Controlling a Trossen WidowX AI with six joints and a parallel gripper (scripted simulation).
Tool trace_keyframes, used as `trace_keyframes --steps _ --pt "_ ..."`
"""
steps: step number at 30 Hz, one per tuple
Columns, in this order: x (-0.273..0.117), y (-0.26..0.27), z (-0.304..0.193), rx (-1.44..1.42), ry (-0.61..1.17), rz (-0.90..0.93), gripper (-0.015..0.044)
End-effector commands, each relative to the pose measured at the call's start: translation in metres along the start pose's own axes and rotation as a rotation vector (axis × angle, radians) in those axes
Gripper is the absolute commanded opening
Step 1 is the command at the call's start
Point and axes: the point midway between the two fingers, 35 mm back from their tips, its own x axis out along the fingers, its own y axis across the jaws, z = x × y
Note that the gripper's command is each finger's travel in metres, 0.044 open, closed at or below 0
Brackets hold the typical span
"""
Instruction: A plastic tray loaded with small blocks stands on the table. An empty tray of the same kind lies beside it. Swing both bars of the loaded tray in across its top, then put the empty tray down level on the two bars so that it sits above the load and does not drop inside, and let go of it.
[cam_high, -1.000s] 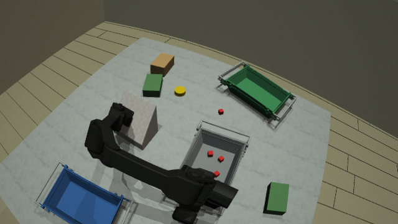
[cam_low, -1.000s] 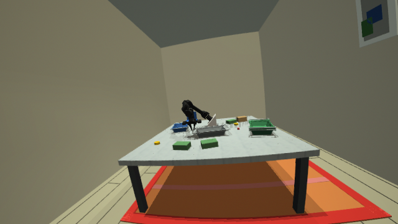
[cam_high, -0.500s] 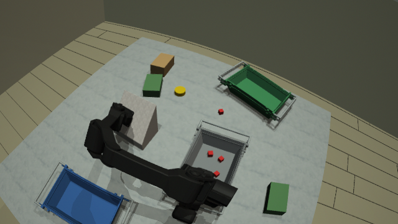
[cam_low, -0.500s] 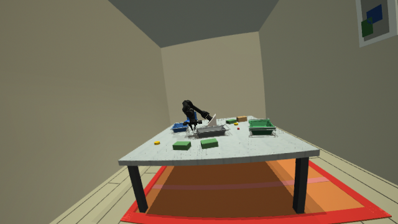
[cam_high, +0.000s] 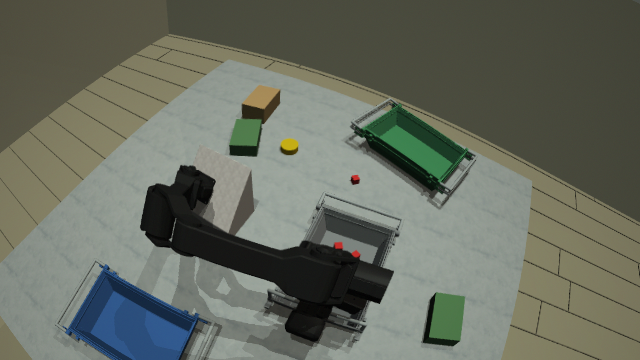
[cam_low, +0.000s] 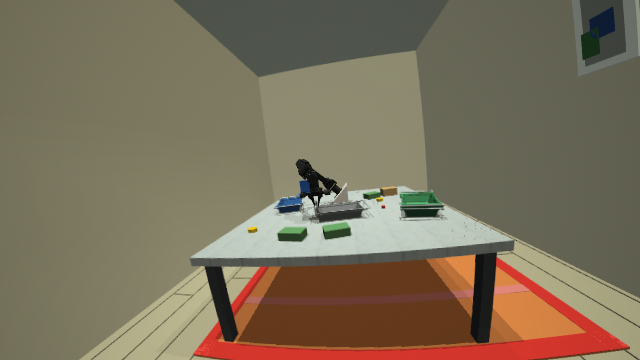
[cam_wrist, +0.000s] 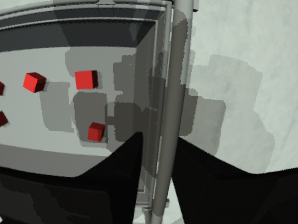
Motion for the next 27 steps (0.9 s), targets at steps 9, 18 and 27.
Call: trace_keyframes --steps 9,18,27 --pt "0.018 0.032 -0.001 -0.006 0.007 0.005 0.0081" --pt "-0.022 0.028 -0.001 -0.007 0.007 0.006 0.0081" --pt "-0.017 0.029 0.000 -0.012 0.007 0.009 0.0081"
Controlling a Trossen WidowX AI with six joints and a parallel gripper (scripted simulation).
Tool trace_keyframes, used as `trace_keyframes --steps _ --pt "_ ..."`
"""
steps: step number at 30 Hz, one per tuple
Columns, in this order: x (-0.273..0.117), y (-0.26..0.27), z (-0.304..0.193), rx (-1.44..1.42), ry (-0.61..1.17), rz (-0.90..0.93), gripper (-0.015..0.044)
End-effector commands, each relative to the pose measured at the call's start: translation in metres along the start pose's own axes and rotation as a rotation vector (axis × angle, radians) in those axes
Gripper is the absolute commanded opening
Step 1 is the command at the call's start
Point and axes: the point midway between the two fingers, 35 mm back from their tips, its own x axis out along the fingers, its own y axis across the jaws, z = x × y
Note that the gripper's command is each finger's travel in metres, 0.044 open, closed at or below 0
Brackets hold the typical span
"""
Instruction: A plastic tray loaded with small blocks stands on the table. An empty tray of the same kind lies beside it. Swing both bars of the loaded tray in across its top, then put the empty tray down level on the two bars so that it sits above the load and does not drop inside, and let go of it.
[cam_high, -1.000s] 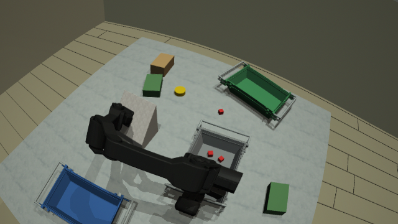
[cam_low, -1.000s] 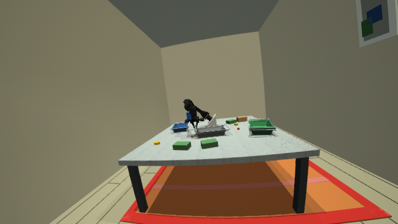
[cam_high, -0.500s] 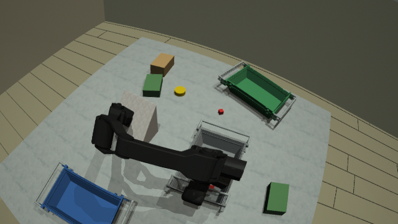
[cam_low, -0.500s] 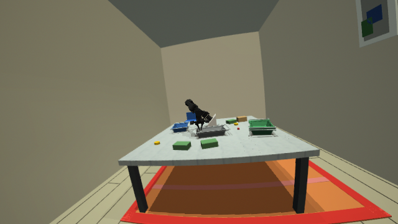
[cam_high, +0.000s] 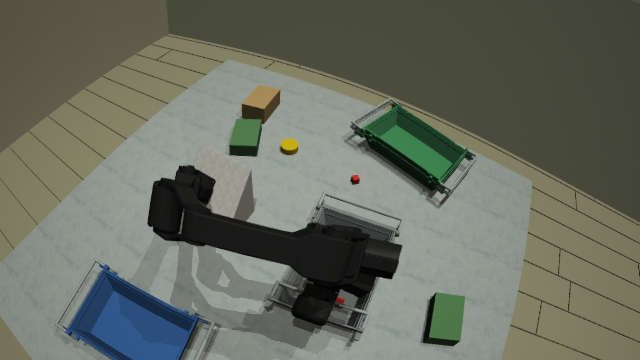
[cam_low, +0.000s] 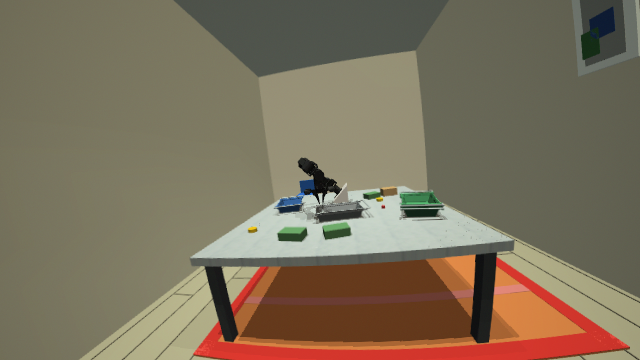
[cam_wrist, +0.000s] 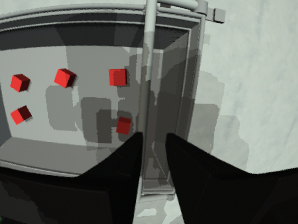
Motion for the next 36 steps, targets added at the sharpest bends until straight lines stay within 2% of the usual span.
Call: trace_keyframes --steps 1,20,25,26,30,36 --pt "0.000 0.000 0.001 -0.001 -0.002 0.000 0.0081" --pt "0.000 0.000 0.001 -0.001 -0.002 0.000 0.0081" --pt "-0.026 0.001 0.001 -0.001 -0.001 0.002 0.0081" --pt "-0.008 -0.001 -0.001 -0.002 0.011 -0.001 0.0081" --pt "-0.008 0.034 0.009 0.009 0.009 0.016 0.0081" --pt "-0.010 0.138 0.022 0.025 0.008 0.040 0.0081"
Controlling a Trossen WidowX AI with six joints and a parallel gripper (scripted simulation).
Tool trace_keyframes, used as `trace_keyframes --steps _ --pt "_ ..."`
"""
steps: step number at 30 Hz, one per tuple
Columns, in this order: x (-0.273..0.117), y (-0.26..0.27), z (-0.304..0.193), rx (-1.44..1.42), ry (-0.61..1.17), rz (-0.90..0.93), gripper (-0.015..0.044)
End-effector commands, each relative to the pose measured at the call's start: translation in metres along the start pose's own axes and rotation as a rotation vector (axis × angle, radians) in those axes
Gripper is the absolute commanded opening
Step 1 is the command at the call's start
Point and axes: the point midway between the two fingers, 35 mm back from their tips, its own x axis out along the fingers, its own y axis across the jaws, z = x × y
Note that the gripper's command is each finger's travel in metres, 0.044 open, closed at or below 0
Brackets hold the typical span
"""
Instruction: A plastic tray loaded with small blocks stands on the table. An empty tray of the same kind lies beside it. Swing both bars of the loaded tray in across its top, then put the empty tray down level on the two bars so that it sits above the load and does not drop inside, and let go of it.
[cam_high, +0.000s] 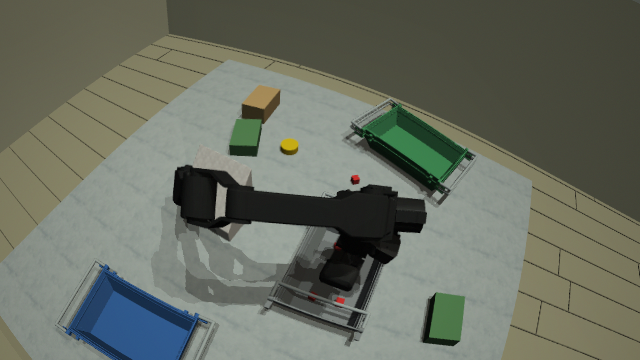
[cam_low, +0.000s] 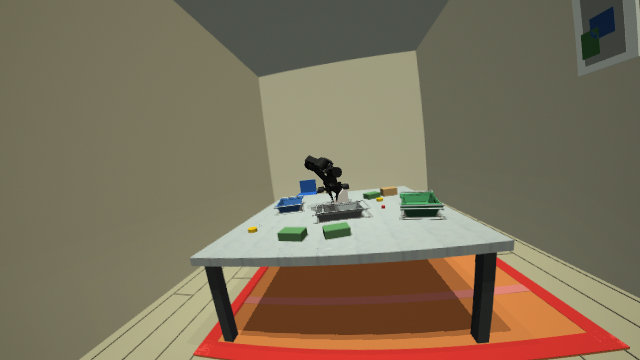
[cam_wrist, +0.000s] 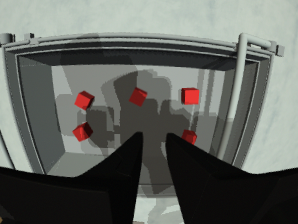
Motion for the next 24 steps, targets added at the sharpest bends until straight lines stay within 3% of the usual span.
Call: trace_keyframes --steps 1,8,24 --pt "-0.001 0.070 -0.001 -0.015 -0.003 0.006 0.0081" --pt "0.003 0.187 -0.024 -0.032 -0.013 -0.020 0.0081" --pt "0.025 0.192 -0.025 -0.033 -0.014 -0.022 0.0081"
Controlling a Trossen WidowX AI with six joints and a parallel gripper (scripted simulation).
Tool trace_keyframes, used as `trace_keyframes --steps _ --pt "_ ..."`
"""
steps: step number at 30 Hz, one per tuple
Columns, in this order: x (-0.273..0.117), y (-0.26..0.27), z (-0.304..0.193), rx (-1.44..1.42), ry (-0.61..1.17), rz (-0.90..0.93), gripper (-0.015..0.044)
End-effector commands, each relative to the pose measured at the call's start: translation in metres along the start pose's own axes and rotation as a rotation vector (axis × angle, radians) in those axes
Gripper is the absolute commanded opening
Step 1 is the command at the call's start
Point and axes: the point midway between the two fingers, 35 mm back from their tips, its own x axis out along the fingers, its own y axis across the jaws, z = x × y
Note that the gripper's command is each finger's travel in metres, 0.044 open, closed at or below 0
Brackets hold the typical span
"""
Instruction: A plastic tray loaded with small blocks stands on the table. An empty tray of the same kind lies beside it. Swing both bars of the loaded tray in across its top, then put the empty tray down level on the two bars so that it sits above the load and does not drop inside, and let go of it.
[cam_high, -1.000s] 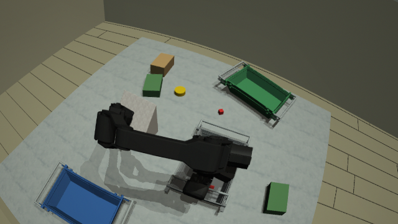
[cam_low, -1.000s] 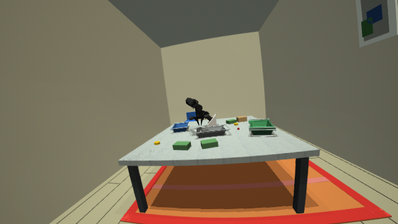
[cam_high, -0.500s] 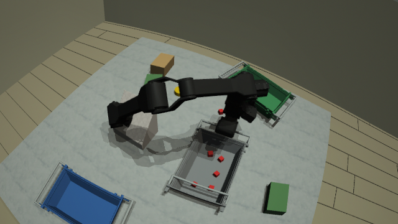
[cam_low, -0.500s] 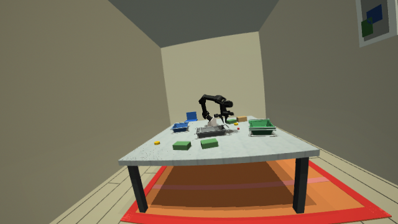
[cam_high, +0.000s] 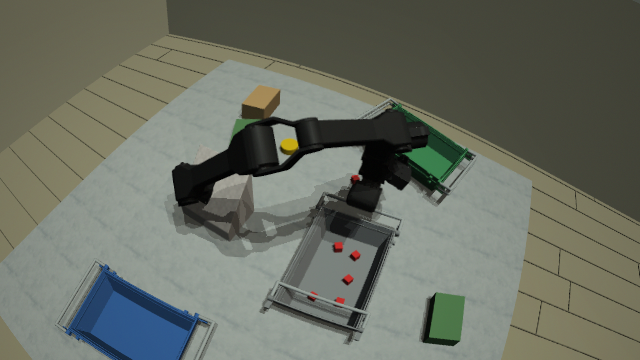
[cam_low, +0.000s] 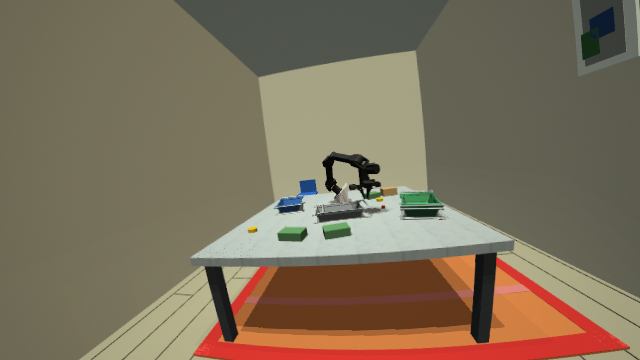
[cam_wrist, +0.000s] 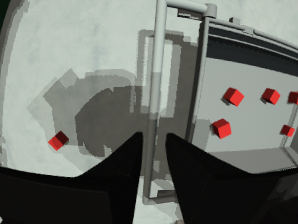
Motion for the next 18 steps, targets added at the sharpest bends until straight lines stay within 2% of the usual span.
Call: trace_keyframes --steps 1,10,18 --pt "0.015 0.000 0.000 -0.006 0.003 -0.005 0.0081" --pt "0.049 -0.001 -0.001 -0.005 0.003 -0.007 0.0081" --pt "0.032 -0.011 -0.001 -0.006 0.004 -0.007 0.0081"
